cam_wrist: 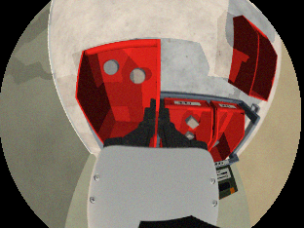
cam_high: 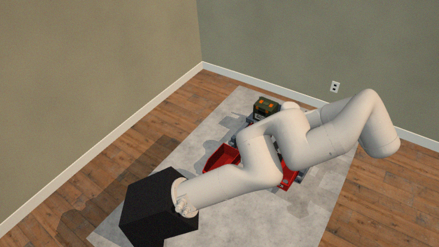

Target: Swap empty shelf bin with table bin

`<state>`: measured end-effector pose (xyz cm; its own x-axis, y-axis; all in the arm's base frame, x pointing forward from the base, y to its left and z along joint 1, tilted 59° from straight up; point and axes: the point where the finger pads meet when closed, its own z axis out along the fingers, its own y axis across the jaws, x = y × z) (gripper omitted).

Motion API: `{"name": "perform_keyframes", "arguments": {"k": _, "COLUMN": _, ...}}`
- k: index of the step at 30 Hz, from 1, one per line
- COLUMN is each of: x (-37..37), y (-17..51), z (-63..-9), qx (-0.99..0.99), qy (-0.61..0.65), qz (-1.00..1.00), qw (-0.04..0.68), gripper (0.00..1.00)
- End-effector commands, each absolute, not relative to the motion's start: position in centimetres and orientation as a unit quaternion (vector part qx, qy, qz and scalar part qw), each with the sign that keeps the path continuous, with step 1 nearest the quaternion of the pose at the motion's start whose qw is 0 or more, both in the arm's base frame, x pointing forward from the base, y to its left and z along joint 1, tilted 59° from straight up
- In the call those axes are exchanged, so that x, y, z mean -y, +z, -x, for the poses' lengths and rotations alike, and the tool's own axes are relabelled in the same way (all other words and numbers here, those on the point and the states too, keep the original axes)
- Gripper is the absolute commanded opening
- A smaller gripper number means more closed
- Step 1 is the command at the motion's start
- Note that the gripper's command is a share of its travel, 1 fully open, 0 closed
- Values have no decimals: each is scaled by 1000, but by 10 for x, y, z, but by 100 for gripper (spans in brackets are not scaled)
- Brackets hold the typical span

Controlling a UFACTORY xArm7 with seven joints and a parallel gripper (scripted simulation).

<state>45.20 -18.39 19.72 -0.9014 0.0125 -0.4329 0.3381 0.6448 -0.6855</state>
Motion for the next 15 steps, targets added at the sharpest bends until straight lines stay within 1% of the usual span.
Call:
{"name": "perform_keyframes", "arguments": {"k": 1, "x": 182, "y": 199, "z": -455, "qx": -885, "qy": -409, "qz": -98, "qw": 200, "gripper": 0}}
{"name": "perform_keyframes", "arguments": {"k": 15, "x": 182, "y": 202, "z": -459, "qx": -885, "qy": -409, "qz": -98, "qw": 200, "gripper": 0}}
